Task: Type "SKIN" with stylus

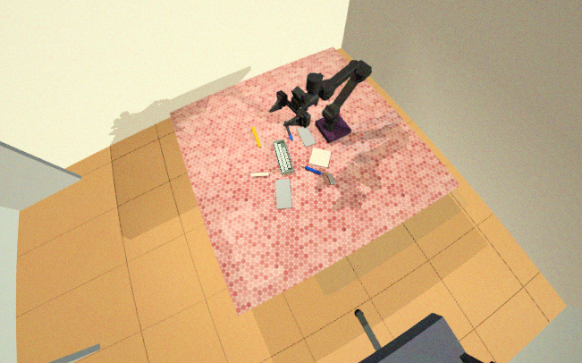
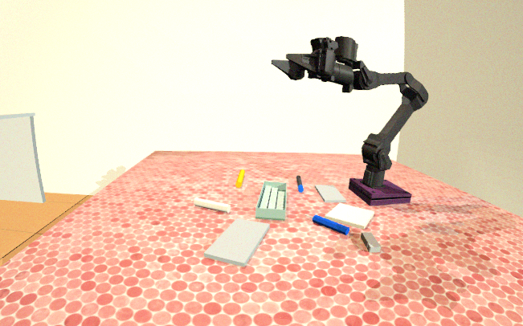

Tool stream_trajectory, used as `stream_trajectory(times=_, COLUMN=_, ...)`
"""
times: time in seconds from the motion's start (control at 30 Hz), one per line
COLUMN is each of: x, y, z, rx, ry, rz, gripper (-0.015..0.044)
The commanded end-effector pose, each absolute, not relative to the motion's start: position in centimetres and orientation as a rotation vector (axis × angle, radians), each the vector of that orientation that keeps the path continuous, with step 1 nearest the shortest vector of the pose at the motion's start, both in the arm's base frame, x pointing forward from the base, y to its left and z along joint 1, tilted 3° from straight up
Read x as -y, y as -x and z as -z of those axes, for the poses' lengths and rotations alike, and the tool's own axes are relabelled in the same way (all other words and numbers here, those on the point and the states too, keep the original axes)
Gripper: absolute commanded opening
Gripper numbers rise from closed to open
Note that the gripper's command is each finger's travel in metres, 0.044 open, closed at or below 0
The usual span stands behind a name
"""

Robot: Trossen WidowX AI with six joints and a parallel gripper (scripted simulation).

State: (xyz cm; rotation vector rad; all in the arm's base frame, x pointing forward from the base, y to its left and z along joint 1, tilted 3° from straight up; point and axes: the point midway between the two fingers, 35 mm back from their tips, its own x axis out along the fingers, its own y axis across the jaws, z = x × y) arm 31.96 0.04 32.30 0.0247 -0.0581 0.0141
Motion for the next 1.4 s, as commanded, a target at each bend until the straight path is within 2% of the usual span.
stream_trajectory(times=0.0, x=-0.1, y=-32.1, z=-32.1, rx=0.046, ry=-0.028, rz=-0.015, gripper=0.0414)
stream_trajectory(times=0.27, x=-1.1, y=-37.8, z=-22.6, rx=-0.475, ry=-0.168, rz=0.003, gripper=0.0204)
stream_trajectory(times=0.53, x=-2.1, y=-38.9, z=-12.3, rx=-0.998, ry=-0.259, rz=0.104, gripper=0.0)
stream_trajectory(times=0.83, x=-3.8, y=-35.9, z=-3.7, rx=-1.554, ry=-0.325, rz=0.308, gripper=0.0)
stream_trajectory(times=1.37, x=-2.7, y=-35.5, z=-3.5, rx=-1.564, ry=-0.324, rz=0.314, gripper=0.0)
